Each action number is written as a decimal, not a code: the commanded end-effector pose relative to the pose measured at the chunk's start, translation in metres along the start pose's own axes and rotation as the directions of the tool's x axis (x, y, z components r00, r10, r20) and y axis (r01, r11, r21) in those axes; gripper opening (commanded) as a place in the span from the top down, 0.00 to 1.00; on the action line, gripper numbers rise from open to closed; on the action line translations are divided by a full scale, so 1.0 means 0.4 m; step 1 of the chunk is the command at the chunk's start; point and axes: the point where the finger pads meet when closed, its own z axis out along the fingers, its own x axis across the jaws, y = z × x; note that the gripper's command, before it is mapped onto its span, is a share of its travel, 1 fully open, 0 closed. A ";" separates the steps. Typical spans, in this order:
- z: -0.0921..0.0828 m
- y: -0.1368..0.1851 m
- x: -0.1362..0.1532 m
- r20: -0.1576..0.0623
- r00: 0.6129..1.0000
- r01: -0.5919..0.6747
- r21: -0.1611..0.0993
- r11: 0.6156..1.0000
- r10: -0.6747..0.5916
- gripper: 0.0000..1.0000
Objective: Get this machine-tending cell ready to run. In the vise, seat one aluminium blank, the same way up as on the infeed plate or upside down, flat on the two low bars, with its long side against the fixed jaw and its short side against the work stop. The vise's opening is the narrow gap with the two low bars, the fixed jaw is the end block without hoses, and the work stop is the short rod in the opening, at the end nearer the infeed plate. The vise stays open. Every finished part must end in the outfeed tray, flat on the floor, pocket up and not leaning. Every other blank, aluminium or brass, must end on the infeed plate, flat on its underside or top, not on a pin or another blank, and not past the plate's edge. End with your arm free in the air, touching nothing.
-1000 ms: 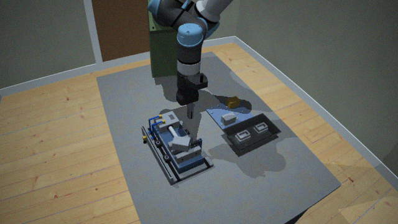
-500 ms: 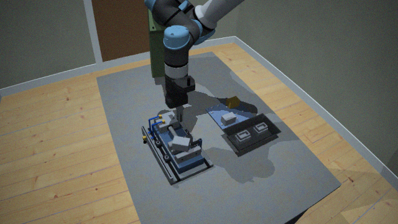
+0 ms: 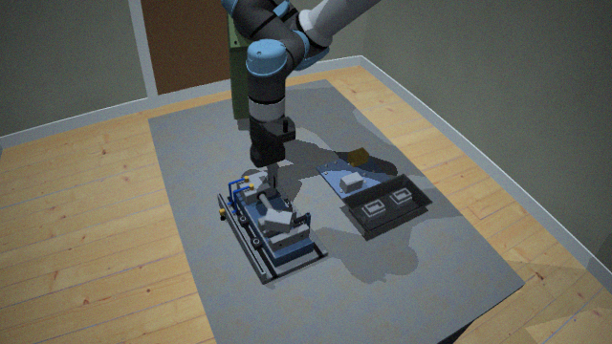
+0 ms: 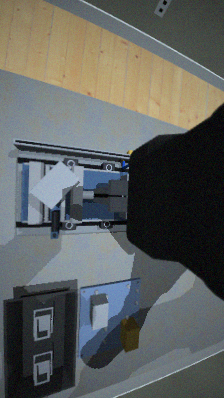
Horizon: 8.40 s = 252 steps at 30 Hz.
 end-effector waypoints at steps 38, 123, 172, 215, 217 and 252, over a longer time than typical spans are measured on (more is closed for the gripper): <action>-0.001 -0.008 0.001 0.000 0.999 0.040 0.000 0.999 -0.040 1.00; 0.013 -0.141 0.030 0.000 0.642 0.767 0.000 0.642 -0.767 0.00; 0.110 -0.141 0.032 0.000 0.642 0.767 0.000 0.642 -0.767 0.00; 0.110 -0.141 0.032 0.000 0.642 0.767 0.000 0.642 -0.767 0.00; 0.110 -0.141 0.032 0.000 0.642 0.767 0.000 0.642 -0.767 0.00; 0.134 -0.141 0.032 0.000 0.642 0.767 0.000 0.642 -0.767 0.00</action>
